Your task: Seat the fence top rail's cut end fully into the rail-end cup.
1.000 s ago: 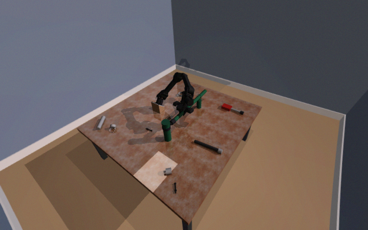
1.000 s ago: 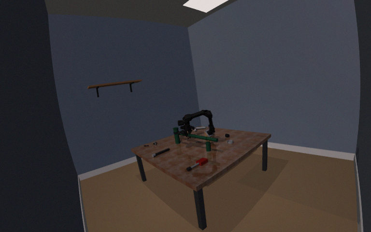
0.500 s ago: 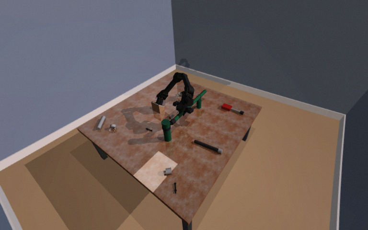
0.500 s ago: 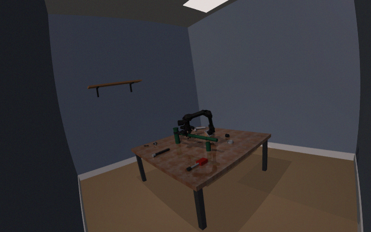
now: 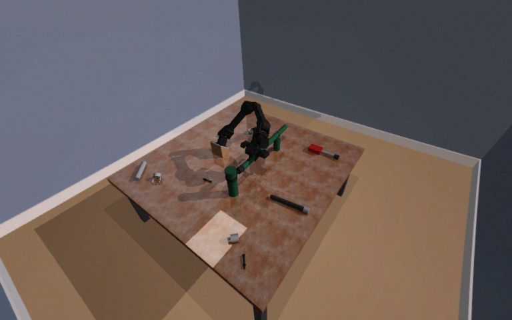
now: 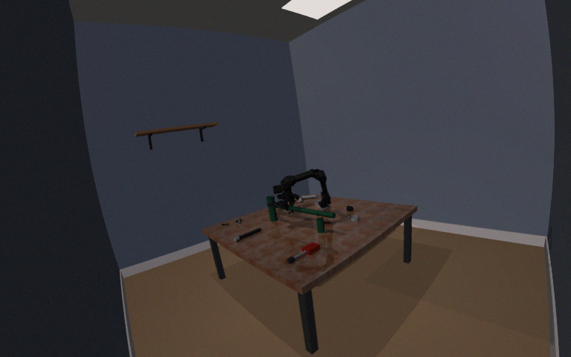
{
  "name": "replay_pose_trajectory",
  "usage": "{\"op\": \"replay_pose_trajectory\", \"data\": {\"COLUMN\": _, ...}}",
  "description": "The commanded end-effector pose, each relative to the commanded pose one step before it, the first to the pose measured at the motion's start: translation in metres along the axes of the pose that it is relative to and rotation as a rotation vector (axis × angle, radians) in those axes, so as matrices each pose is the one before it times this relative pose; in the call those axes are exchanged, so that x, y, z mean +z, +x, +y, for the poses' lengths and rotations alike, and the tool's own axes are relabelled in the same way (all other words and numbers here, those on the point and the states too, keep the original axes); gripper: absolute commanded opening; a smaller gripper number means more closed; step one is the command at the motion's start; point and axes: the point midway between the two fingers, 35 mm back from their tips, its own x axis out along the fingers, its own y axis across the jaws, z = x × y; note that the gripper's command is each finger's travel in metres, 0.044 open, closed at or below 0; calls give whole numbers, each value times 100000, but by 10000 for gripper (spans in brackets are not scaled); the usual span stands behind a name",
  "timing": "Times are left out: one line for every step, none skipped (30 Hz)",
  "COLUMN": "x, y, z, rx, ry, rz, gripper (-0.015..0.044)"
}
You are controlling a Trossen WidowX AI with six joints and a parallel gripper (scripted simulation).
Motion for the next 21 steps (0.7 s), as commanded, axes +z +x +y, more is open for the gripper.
{"op": "replay_pose_trajectory", "data": {"x": 789, "y": -279, "z": -81, "rx": 670, "ry": 209, "rz": -987, "gripper": 0}}
{"op": "replay_pose_trajectory", "data": {"x": 64, "y": -8, "z": 2, "rx": 0, "ry": 0, "rz": -3, "gripper": 0}}
{"op": "replay_pose_trajectory", "data": {"x": 65, "y": -13, "z": 2, "rx": 0, "ry": 0, "rz": -3, "gripper": 0}}
{"op": "replay_pose_trajectory", "data": {"x": 62, "y": -18, "z": 2, "rx": 0, "ry": 0, "rz": -3, "gripper": 0}}
{"op": "replay_pose_trajectory", "data": {"x": 64, "y": -23, "z": 0, "rx": 0, "ry": 0, "rz": -3, "gripper": 0}}
{"op": "replay_pose_trajectory", "data": {"x": 60, "y": -23, "z": -3, "rx": 0, "ry": 0, "rz": -3, "gripper": 0}}
{"op": "replay_pose_trajectory", "data": {"x": 59, "y": -22, "z": -3, "rx": 0, "ry": 0, "rz": -3, "gripper": 0}}
{"op": "replay_pose_trajectory", "data": {"x": 60, "y": -21, "z": -8, "rx": 0, "ry": 0, "rz": -3, "gripper": 0}}
{"op": "replay_pose_trajectory", "data": {"x": 60, "y": -24, "z": -12, "rx": -1, "ry": 0, "rz": -3, "gripper": 0}}
{"op": "replay_pose_trajectory", "data": {"x": 53, "y": -28, "z": -14, "rx": -1, "ry": 0, "rz": -3, "gripper": 0}}
{"op": "replay_pose_trajectory", "data": {"x": 46, "y": -35, "z": -14, "rx": -1, "ry": 1, "rz": -3, "gripper": 0}}
{"op": "replay_pose_trajectory", "data": {"x": 41, "y": -41, "z": -13, "rx": -1, "ry": 1, "rz": -2, "gripper": 0}}
{"op": "replay_pose_trajectory", "data": {"x": 36, "y": -43, "z": -11, "rx": -1, "ry": 1, "rz": -2, "gripper": 0}}
{"op": "replay_pose_trajectory", "data": {"x": 37, "y": -43, "z": -11, "rx": -1, "ry": 1, "rz": -2, "gripper": 0}}
{"op": "replay_pose_trajectory", "data": {"x": 42, "y": -37, "z": -7, "rx": -1, "ry": 0, "rz": -2, "gripper": 0}}
{"op": "replay_pose_trajectory", "data": {"x": 61, "y": -23, "z": -3, "rx": 0, "ry": 0, "rz": -3, "gripper": 0}}
{"op": "replay_pose_trajectory", "data": {"x": 62, "y": -10, "z": 2, "rx": 0, "ry": 0, "rz": -3, "gripper": 0}}
{"op": "replay_pose_trajectory", "data": {"x": 67, "y": -7, "z": 5, "rx": 1, "ry": 0, "rz": -4, "gripper": 0}}
{"op": "replay_pose_trajectory", "data": {"x": 63, "y": -5, "z": 6, "rx": 1, "ry": 0, "rz": -3, "gripper": 0}}
{"op": "replay_pose_trajectory", "data": {"x": 67, "y": -5, "z": 7, "rx": 1, "ry": 0, "rz": -4, "gripper": 0}}
{"op": "replay_pose_trajectory", "data": {"x": 64, "y": -1, "z": 6, "rx": 1, "ry": 0, "rz": -3, "gripper": 0}}
